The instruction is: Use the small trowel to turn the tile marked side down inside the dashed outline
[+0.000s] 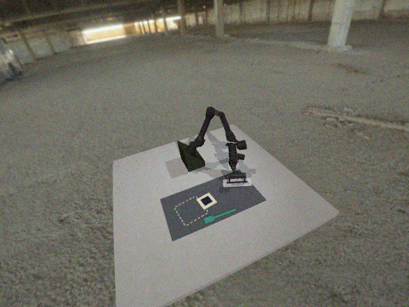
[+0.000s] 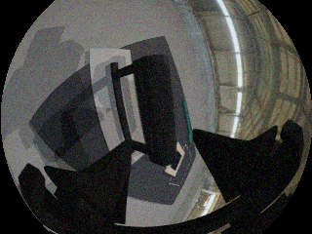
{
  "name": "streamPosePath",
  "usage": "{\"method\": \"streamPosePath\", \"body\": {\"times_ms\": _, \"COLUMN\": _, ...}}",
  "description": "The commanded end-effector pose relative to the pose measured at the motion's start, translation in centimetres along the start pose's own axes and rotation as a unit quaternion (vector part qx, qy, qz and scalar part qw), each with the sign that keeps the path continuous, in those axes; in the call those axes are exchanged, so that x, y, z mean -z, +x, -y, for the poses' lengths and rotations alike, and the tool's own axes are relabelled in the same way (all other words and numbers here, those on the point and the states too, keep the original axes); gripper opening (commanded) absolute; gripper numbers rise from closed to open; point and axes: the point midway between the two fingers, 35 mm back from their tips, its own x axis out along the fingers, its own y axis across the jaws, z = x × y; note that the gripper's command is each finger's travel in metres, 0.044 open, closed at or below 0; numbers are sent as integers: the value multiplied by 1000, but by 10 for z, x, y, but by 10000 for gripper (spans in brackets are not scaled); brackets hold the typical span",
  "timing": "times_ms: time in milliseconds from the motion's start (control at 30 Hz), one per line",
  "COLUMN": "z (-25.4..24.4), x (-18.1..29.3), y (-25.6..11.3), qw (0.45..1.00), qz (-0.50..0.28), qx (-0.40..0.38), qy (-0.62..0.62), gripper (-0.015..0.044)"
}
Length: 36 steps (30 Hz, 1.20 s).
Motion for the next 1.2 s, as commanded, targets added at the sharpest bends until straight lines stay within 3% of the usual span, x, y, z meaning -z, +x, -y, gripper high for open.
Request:
{"method": "streamPosePath", "body": {"times_ms": 0, "z": 0, "x": 2, "y": 3, "qw": 1000, "qz": -1, "qx": 5, "qy": 4, "gripper": 300}}
{"method": "streamPosePath", "body": {"times_ms": 1167, "z": 0, "x": 3, "y": 59, "qw": 1000, "qz": -1, "qx": 5, "qy": 4, "gripper": 300}}
